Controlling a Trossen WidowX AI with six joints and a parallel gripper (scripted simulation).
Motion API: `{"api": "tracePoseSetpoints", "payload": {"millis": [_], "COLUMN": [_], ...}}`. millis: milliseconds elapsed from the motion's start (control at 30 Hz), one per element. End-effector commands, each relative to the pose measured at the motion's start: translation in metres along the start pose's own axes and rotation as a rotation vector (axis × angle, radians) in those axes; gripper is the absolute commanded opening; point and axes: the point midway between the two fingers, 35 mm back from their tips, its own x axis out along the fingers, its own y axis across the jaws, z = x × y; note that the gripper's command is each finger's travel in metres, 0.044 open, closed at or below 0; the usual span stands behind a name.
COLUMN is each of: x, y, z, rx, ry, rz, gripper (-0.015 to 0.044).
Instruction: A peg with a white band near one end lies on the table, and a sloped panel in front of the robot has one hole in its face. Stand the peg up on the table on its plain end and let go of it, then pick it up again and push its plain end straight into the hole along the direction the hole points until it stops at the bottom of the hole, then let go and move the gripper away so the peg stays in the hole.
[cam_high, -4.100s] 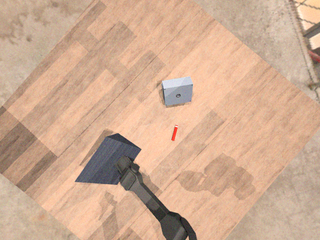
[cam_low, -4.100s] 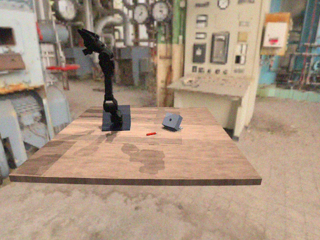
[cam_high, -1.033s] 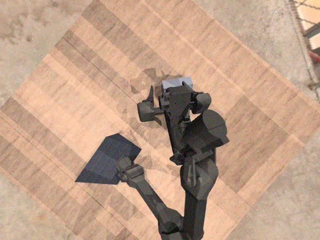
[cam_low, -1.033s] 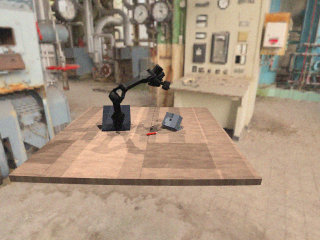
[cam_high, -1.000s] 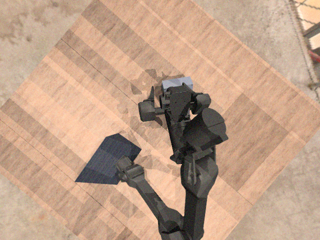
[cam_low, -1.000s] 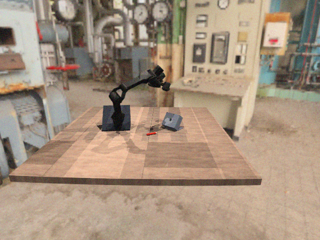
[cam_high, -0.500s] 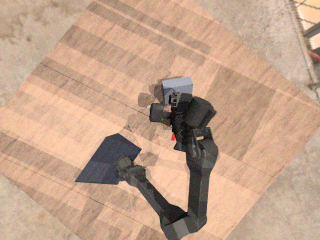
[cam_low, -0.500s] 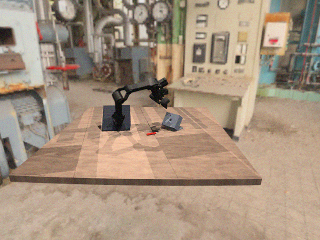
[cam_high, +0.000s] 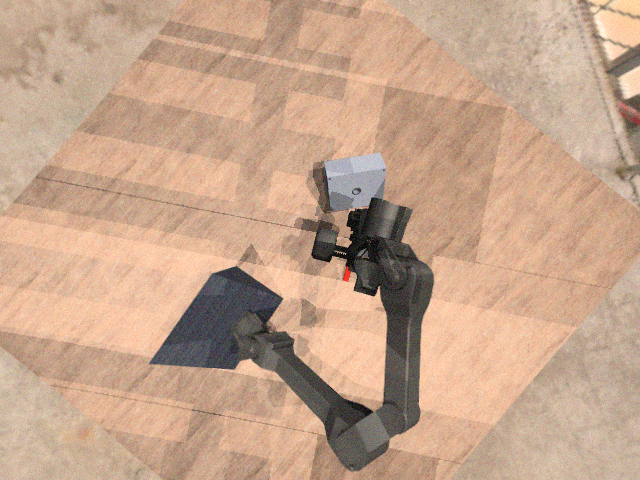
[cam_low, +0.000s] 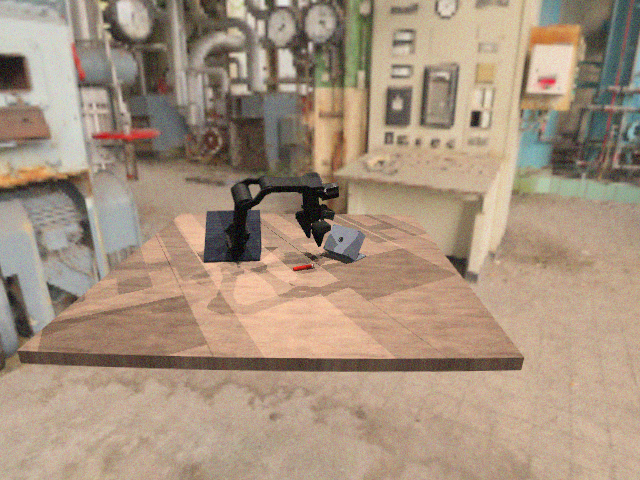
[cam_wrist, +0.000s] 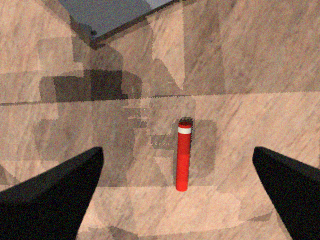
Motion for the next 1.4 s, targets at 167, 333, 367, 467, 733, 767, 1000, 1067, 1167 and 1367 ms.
{"api": "tracePoseSetpoints", "payload": {"millis": [167, 333, 367, 467, 733, 767, 1000, 1067, 1167, 1367], "x": [0.014, 0.02, 0.022, 0.027, 0.04, 0.041, 0.053, 0.056, 0.061, 0.071], "y": [-0.01, -0.01, -0.01, -0.01, -0.011, -0.011, -0.012, -0.012, -0.012, -0.013], "z": [-0.018, -0.018, -0.018, -0.018, -0.018, -0.018, -0.019, -0.02, -0.02, -0.022], "rx": [0.015, 0.016, 0.017, 0.017, 0.017, 0.017, 0.017, 0.017, 0.017, 0.017], "ry": [0.101, 0.1, 0.1, 0.1, 0.099, 0.099, 0.099, 0.099, 0.099, 0.099], "rz": [-0.046, -0.045, -0.045, -0.045, -0.044, -0.044, -0.044, -0.044, -0.045, -0.046], "gripper": [0.044, 0.044, 0.044, 0.044, 0.044, 0.044, 0.044, 0.044, 0.044, 0.044]}}
